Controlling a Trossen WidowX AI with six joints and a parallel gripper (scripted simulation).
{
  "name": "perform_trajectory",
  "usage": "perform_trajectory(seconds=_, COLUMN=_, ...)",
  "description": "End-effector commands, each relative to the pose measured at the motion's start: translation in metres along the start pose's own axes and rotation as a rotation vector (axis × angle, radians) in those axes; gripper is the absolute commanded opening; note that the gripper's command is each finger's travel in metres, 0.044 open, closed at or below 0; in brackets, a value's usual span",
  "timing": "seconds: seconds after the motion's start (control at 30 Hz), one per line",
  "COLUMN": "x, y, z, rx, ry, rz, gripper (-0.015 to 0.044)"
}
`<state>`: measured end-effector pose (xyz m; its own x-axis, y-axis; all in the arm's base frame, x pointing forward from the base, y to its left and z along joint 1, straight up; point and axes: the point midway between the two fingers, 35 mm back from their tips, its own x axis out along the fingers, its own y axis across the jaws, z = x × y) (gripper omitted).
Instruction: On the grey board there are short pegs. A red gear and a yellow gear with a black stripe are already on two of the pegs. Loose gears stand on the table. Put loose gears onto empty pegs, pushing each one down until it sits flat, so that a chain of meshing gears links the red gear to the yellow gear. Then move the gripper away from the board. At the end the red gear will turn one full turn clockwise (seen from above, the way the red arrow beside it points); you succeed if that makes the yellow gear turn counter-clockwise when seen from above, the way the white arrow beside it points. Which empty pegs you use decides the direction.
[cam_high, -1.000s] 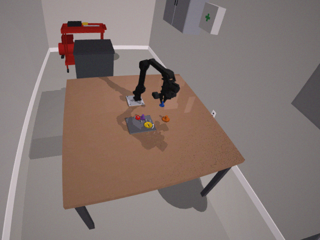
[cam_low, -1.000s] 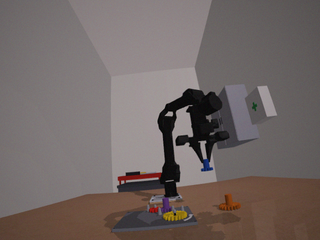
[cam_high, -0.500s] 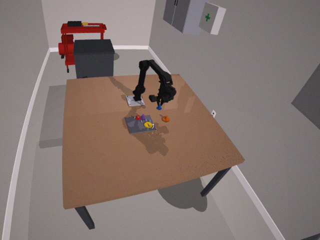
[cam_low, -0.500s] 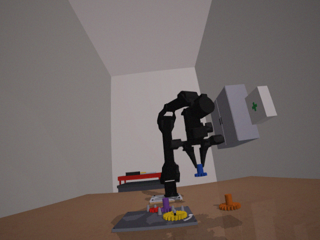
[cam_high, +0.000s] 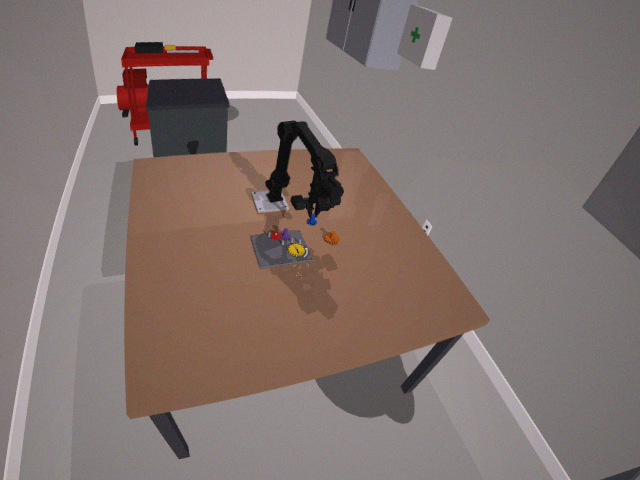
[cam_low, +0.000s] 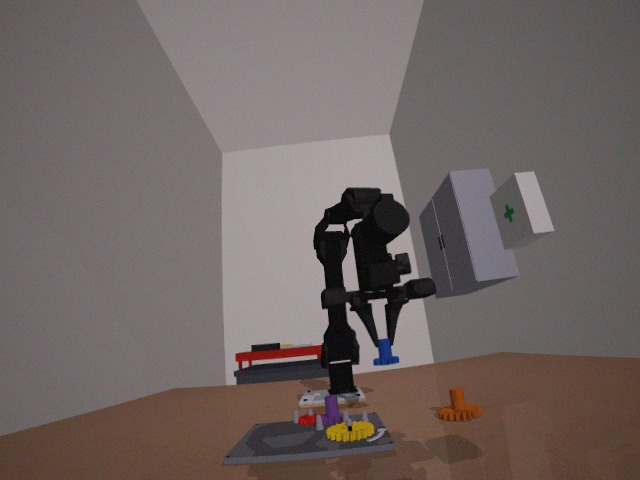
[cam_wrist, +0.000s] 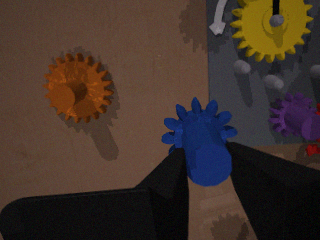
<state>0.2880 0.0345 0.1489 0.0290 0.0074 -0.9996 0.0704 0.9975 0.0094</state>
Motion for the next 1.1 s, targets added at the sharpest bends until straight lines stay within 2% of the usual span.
perform_trajectory(seconds=0.0, x=0.004, y=-0.008, z=0.002, rx=-0.002, ry=0.001, rz=0.002, gripper=0.0000)
perform_trajectory(seconds=1.07, x=0.033, y=-0.076, z=0.008, rx=-0.002, ry=0.001, rz=-0.003, gripper=0.0000)
